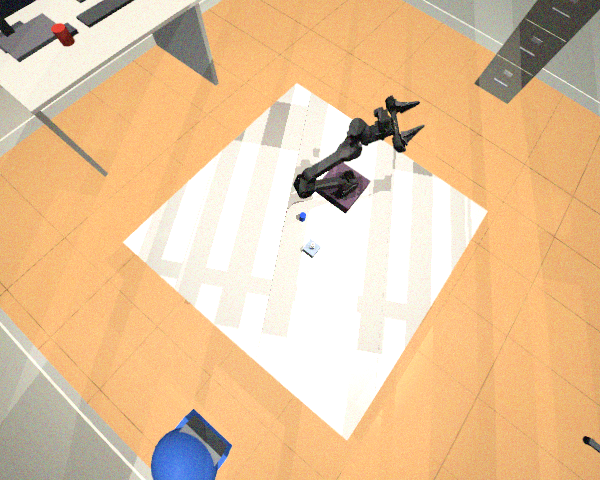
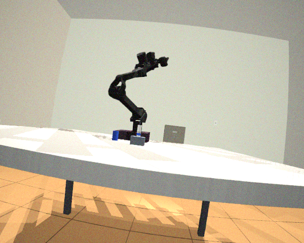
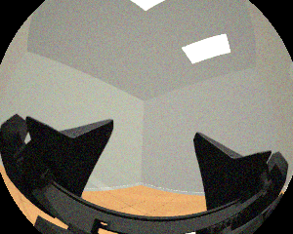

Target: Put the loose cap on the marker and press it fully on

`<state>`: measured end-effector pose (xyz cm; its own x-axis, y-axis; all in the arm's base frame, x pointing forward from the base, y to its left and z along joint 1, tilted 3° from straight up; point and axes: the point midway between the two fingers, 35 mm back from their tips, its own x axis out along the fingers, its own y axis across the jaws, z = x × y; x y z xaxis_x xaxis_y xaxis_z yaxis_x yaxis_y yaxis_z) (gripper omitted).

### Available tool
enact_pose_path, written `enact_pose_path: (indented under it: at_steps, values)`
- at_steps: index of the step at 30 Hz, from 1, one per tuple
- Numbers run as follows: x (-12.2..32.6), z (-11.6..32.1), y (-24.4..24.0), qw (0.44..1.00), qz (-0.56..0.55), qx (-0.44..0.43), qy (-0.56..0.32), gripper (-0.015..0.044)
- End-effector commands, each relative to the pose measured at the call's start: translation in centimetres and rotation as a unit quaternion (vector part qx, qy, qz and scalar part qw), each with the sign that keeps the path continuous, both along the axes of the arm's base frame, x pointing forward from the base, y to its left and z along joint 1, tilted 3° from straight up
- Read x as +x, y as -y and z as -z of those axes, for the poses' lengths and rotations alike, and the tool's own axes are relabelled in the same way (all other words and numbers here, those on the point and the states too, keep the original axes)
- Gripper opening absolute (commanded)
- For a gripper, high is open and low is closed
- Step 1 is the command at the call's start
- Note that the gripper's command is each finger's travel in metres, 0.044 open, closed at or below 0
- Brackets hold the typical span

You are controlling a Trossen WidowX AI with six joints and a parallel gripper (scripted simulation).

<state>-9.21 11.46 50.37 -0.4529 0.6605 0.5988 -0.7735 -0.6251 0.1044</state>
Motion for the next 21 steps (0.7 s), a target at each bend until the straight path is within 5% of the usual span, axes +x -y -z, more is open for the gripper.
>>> enact_pose_path:
  at_steps: [1,6,21]
  values:
    - [0.0,0.1,-0.1,1.0,0.004,-0.001,0.003,0.0374]
    - [-0.1,2.3,-4.2,0.99,0.109,-0.039,0.077,0.0252]
    - [11.5,12.5,-15.2,0.838,0.41,-0.27,0.238,0.0252]
